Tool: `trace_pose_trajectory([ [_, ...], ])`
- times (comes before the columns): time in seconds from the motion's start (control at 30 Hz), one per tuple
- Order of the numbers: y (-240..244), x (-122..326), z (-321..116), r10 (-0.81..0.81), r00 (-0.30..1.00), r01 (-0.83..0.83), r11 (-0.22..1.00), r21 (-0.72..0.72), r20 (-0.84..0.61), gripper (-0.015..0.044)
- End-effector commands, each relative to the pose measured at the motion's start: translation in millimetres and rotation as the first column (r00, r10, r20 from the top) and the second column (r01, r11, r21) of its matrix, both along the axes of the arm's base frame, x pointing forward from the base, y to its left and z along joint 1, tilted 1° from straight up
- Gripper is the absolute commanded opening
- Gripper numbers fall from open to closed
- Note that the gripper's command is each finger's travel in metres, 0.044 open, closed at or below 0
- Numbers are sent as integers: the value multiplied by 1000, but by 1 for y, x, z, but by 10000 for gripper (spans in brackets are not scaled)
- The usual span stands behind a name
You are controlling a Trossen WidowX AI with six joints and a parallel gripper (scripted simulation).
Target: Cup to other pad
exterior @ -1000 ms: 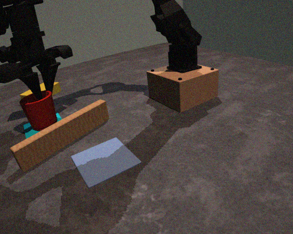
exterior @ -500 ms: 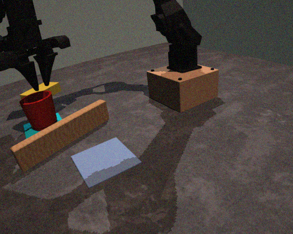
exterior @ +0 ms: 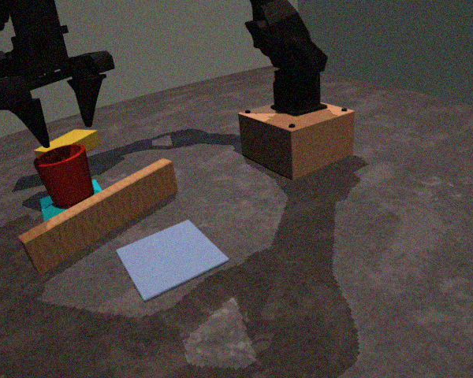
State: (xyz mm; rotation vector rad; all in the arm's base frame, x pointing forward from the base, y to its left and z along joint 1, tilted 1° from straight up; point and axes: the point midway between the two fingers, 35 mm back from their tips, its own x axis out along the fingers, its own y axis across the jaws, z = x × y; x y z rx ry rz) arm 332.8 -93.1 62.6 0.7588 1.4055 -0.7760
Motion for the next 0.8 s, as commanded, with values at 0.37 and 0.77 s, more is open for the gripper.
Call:
trace_pose_trajectory([
  [0.37, 1, 2, 49, -2, 1000, 2, 1000, -3, 0, 440],
  [0.77, 2, 3, 59, 1, 1000, -1, 1000, -1, 4, 440],
])
